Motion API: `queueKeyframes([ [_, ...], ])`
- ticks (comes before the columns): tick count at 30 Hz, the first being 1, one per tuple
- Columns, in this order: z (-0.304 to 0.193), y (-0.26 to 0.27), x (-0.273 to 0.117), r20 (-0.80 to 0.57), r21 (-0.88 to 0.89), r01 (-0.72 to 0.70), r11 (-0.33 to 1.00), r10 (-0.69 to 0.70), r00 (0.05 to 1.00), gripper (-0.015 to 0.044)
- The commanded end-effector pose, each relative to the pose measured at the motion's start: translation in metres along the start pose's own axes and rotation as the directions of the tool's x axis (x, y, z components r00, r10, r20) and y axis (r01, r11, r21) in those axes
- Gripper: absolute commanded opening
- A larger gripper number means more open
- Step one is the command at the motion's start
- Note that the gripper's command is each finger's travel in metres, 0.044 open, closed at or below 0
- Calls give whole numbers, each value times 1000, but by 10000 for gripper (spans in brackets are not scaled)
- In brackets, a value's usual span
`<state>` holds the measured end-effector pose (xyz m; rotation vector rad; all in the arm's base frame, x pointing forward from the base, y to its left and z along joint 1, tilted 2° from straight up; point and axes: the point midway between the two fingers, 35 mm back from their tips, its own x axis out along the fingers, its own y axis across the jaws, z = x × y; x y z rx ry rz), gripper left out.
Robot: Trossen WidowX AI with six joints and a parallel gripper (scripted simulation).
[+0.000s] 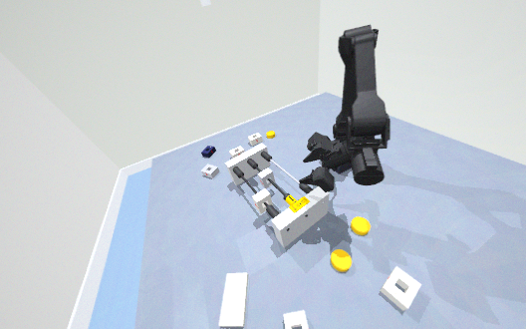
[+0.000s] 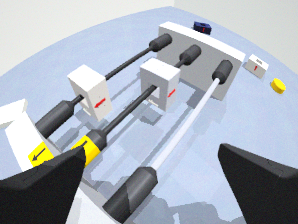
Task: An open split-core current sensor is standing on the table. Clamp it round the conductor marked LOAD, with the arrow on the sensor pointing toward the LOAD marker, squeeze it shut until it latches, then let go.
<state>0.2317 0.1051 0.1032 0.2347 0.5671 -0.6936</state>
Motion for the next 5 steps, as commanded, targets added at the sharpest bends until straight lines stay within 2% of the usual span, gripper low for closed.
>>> queueKeyframes([
  [1,1,1,4,-34,10,27,1000,-27,999,440],
  [4,11,3,20,-177,63,137,989,-124,976,440],
  [5,3,0,7,-79,24,56,998,-54,995,440],
])
